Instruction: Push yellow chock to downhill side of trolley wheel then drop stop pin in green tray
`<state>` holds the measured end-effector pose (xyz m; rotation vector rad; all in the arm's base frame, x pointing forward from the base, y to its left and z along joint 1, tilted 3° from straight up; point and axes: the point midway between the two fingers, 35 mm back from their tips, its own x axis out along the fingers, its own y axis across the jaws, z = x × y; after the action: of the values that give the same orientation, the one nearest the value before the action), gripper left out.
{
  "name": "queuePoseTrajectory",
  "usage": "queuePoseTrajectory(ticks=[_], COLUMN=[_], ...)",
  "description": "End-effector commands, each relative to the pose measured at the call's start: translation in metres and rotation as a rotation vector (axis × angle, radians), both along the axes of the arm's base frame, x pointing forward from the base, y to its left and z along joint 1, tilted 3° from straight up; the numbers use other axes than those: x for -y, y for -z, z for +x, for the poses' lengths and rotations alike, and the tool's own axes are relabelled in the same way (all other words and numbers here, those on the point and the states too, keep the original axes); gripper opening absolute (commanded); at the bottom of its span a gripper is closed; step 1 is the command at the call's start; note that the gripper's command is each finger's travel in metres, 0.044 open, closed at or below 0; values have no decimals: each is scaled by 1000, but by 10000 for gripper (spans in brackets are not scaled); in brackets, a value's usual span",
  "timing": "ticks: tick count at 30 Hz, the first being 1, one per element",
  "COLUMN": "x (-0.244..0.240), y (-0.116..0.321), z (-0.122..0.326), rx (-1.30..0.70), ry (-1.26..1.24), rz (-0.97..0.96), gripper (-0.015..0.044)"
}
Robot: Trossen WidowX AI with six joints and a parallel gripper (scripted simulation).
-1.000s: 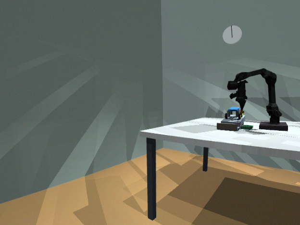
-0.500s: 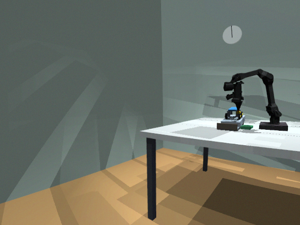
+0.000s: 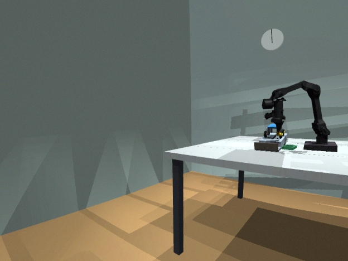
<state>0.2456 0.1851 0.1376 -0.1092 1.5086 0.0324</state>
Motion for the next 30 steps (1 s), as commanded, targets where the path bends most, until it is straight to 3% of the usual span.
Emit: queuePoseTrajectory(ticks=[1,12,30], x=[1,4,17], y=[11,35,34], z=[1,4,4], rx=[2,2,2], ry=[-5,-5,-5], rz=[-5,-5,-6], gripper=[0,0,0])
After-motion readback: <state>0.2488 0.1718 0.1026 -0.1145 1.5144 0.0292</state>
